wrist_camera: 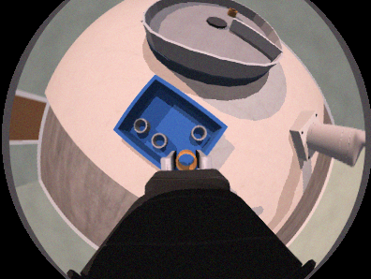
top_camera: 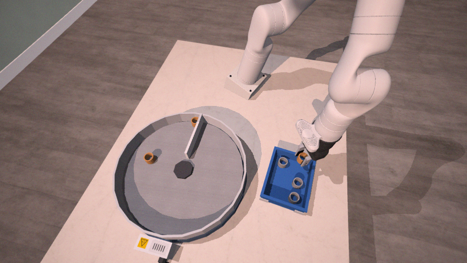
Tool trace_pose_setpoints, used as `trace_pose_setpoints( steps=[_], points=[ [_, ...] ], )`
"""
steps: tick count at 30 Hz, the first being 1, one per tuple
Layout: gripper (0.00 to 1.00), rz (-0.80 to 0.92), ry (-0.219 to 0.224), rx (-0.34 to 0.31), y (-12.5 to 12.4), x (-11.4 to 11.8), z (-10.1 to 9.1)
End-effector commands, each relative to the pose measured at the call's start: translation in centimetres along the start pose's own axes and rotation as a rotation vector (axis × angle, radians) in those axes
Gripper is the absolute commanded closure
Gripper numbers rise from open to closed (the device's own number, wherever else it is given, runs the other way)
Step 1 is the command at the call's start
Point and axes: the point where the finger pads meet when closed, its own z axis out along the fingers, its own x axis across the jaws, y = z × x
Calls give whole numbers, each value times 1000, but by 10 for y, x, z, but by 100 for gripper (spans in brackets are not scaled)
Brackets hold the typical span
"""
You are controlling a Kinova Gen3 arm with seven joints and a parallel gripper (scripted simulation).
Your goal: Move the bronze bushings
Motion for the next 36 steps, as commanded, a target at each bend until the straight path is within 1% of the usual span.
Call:
trace_pose_setpoints(
  steps=[1, 6, 8, 15, 20, 36],
  points=[
    [100, -7, -28, -3, 4, -8, -21],
    [100, -7, -28, -3, 3, -7, -41],
    [100, -7, -28, -3, 3, -7, -41],
    [100, -7, -28, -3, 3, -7, -57],
    [100, -7, -28, -3, 3, -7, -60],
    [100, -7, -28, -3, 3, -7, -60]
  ],
)
